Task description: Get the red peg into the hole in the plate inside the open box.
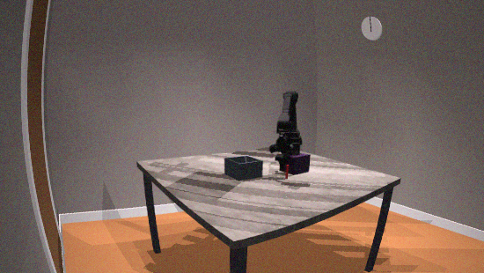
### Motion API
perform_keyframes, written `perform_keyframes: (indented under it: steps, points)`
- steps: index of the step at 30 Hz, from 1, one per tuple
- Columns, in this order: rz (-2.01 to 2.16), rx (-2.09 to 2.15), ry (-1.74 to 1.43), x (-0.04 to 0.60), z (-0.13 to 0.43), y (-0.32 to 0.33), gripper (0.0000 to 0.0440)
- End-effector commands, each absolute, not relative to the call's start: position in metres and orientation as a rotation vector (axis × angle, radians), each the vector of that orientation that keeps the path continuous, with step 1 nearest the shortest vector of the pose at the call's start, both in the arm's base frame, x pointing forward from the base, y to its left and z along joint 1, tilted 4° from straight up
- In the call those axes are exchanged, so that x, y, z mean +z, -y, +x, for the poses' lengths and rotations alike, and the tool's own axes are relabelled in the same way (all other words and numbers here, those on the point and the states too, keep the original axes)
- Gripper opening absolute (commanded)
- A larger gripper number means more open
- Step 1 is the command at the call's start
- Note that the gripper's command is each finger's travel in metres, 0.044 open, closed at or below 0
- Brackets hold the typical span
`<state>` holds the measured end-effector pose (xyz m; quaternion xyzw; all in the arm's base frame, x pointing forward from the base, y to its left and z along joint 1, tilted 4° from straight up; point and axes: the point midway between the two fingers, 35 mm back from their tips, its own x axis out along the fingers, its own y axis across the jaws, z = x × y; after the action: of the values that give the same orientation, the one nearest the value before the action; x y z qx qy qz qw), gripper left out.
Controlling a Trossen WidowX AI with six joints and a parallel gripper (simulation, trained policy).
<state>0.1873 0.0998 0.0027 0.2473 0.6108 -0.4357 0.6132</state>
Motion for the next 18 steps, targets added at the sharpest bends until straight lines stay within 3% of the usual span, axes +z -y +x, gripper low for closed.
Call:
perform_keyframes:
  steps: [1, 8, 18]
  points:
    - [0.593, -0.994, -1.397, -0.013, 0.184, -0.102, 0.0381]
    - [0.615, -0.97, -1.386, -0.032, 0.176, -0.103, 0.0353]
    - [0.642, -0.995, -1.426, -0.047, 0.165, -0.102, 0.0123]
